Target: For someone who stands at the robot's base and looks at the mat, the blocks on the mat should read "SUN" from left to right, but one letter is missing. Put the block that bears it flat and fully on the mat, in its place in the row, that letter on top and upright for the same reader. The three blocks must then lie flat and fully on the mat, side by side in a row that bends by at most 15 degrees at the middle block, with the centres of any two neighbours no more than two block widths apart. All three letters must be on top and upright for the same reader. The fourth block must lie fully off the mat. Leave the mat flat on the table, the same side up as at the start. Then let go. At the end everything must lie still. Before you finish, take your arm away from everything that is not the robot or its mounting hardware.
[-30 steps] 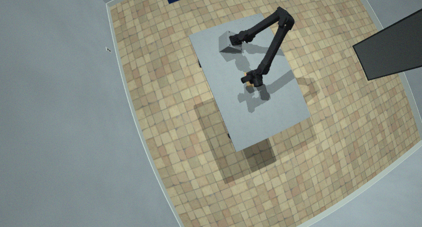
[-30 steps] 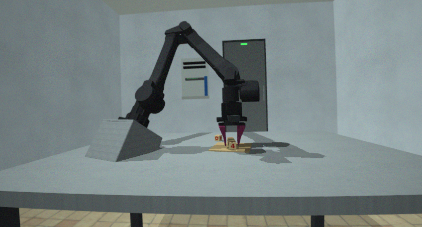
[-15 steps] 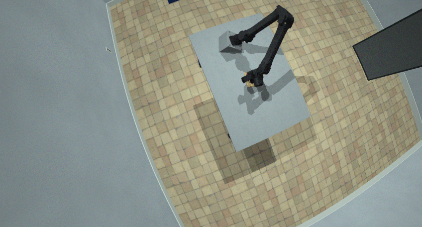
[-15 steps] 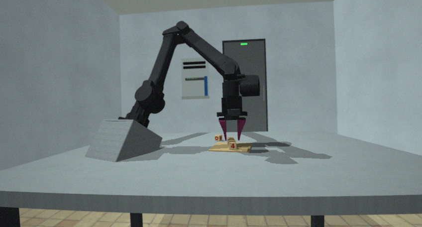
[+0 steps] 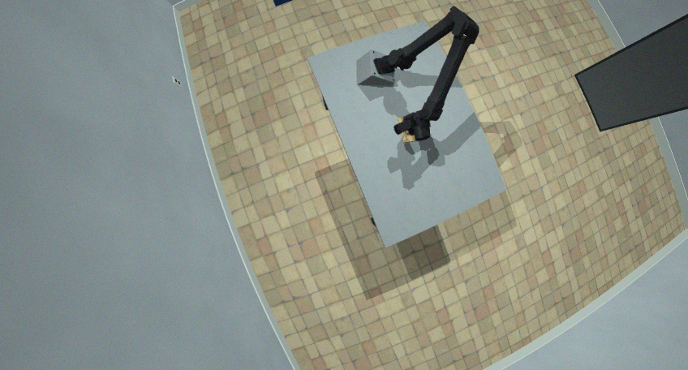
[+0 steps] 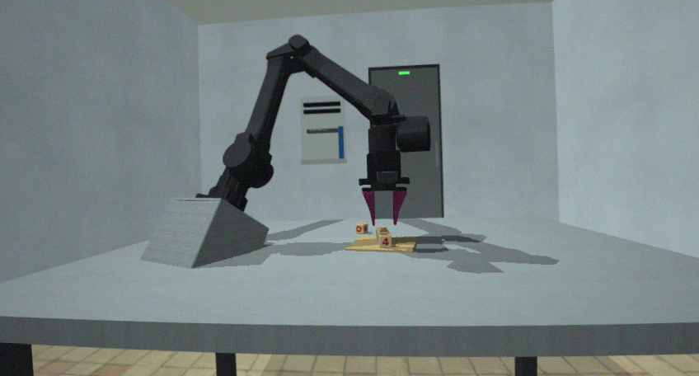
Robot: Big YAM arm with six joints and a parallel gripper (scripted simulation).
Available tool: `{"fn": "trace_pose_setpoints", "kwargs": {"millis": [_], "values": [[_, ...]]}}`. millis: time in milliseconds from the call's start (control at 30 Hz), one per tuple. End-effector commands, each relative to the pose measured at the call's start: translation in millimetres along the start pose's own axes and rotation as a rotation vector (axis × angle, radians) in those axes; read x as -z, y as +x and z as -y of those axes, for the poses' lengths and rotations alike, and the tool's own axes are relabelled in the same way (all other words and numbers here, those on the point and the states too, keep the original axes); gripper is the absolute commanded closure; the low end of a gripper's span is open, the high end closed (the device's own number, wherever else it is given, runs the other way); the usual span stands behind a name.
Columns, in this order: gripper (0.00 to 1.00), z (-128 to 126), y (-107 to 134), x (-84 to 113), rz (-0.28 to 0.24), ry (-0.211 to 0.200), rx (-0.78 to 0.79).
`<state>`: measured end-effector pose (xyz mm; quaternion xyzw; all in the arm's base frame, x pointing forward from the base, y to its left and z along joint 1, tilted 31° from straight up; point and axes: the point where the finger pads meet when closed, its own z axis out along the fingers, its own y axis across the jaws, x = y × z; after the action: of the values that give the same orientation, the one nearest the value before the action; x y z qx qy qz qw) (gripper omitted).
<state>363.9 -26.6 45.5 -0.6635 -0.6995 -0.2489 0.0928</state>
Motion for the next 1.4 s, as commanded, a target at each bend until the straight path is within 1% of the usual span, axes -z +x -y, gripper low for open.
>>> {"fn": "trace_pose_setpoints", "kwargs": {"millis": [0,133,167,267,500,633,700,733,800,1133,1200,1267,1300,1367], "values": [[0.56,-21.0,-1.4,21.8,0.018,-0.049,0.033],[0.56,-20.9,-4.0,22.9,0.018,-0.049,0.027],[0.56,-19.2,-5.0,15.6,0.011,-0.03,0.023],[0.56,-20.3,-5.2,19.0,0.014,-0.038,0.025],[0.56,-19.9,-4.7,20.1,0.015,-0.04,0.025],[0.56,-22.6,-3.3,29.5,0.021,-0.055,0.031],[0.56,-22.6,-3.3,29.5,0.021,-0.055,0.031],[0.56,-21.3,-2.9,26.3,0.016,-0.043,0.03],[0.56,-22.6,-3.2,34.5,0.022,-0.055,0.031],[0.56,-22.1,-2.9,61.8,0.024,-0.057,0.033],[0.56,-20.7,-4.7,62.8,0.02,-0.047,0.026],[0.56,-20.7,-4.7,62.8,0.02,-0.047,0.026],[0.56,-17.0,-2.7,58.9,0.013,-0.032,0.027],[0.56,-21.7,-3.0,71.3,0.026,-0.056,0.033]]}}
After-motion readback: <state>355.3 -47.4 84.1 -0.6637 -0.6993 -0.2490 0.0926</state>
